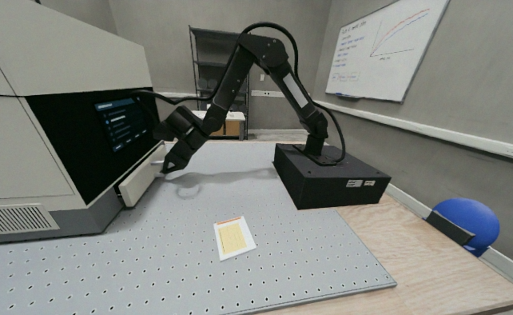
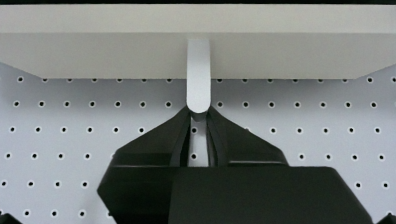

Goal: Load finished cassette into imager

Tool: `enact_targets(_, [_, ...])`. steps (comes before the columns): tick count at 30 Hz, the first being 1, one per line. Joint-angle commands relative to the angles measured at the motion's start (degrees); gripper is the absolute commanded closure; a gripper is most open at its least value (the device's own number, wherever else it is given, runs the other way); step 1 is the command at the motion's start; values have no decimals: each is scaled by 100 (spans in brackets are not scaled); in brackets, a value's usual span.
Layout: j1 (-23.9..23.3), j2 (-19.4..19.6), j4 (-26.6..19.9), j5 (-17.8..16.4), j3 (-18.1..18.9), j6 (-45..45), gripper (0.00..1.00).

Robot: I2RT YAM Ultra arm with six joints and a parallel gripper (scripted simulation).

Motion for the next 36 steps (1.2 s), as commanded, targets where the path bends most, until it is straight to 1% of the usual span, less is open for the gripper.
enact_targets(1, [-44,-237,-99,39,91,-26,100])
enact_targets(23, [-44,-237,-99,39,91,-26,100])
enact_targets(24, [-34,-269,-416,65,288,-4,100])
enact_targets(28, [2,-317,-1589,91,780,61,100])
enact_targets(30, [3,-314,-1728,93,829,66,100])
enact_targets(34, [3,-324,-1796,94,832,70,100])
enact_targets(35, [3,-341,-1785,94,798,70,100])
enact_targets(36, [4,-346,-1793,97,545,70,100])
